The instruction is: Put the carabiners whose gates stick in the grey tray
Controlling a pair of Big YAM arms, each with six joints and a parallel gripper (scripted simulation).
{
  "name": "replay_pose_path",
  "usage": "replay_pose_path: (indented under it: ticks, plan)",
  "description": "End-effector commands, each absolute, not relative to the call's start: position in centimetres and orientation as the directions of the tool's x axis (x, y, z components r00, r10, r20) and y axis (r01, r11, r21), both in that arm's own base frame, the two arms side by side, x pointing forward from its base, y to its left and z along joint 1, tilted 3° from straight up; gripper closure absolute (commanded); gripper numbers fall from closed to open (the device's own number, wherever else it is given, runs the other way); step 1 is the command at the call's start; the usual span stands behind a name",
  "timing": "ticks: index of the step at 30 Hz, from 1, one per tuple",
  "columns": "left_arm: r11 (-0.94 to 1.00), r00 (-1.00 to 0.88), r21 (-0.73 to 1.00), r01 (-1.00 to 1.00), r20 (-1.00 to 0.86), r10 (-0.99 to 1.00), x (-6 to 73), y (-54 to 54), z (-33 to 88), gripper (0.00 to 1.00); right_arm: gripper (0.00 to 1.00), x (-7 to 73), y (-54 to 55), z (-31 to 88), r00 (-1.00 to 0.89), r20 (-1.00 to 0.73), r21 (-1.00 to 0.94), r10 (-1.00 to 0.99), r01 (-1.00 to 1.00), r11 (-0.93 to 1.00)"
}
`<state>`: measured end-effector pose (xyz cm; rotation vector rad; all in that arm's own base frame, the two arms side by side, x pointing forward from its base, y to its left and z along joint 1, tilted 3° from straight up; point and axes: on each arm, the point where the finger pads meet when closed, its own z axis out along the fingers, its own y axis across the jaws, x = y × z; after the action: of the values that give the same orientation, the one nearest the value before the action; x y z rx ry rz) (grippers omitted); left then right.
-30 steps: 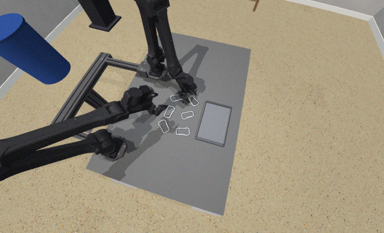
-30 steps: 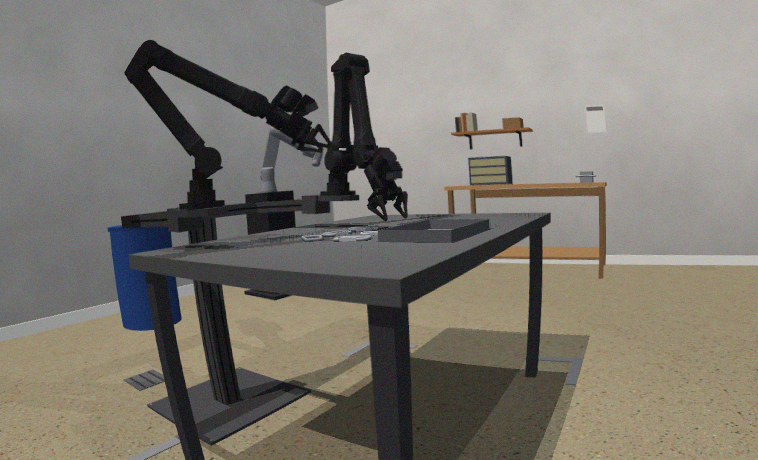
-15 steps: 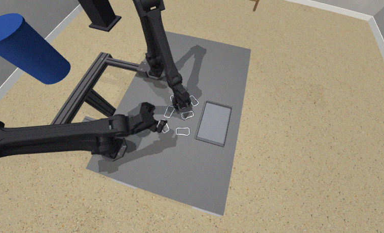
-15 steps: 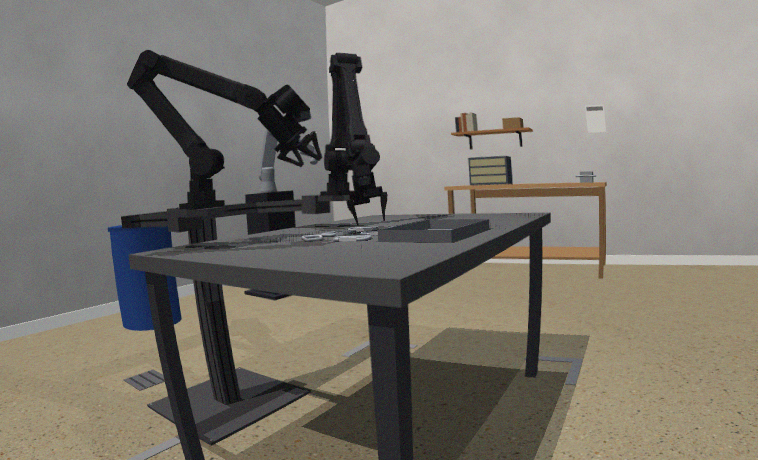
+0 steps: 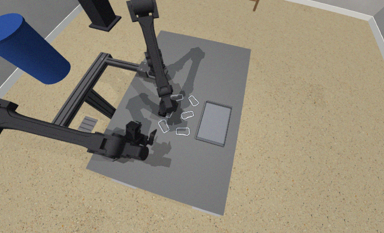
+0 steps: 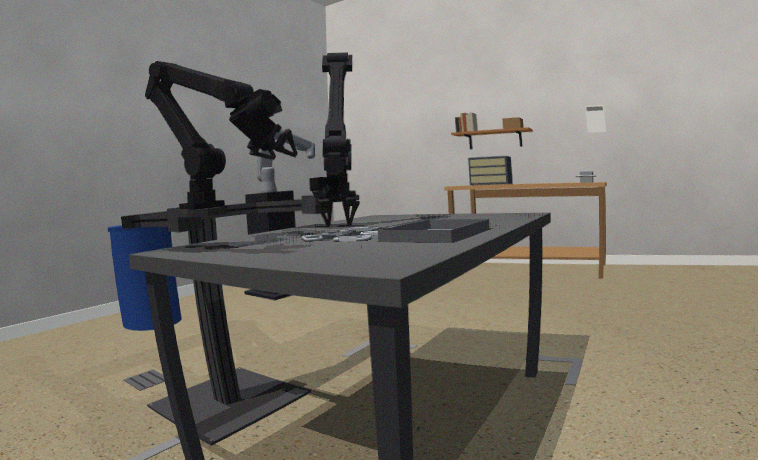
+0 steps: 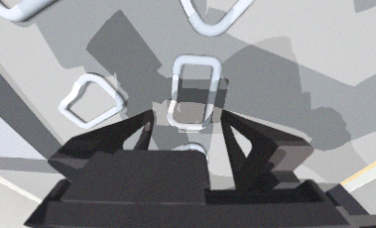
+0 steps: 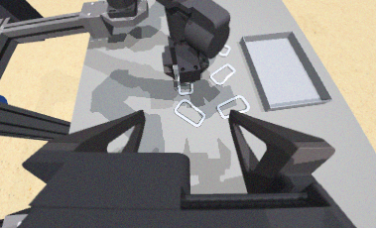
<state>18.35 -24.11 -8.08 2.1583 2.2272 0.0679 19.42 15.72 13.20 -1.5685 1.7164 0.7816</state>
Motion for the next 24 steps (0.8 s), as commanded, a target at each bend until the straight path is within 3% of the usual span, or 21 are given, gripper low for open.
replay_pose_path:
  ticks: [1, 24]
  plan:
    - [-0.038, 0.037, 0.046, 0.998, 0.022, 0.999, 18.2, -25.2, -8.0, 0.17, 0.0, 20.1, 15.3, 15.8, 0.075, -0.819, -0.104, -0.569, -0.994, 0.02]
    - [-0.038, 0.038, 0.053, 0.998, 0.009, 0.999, 18.8, -26.4, -9.1, 0.17, 0.0, 19.8, 15.2, 16.4, 0.033, -0.847, -0.066, -0.531, -0.997, 0.043]
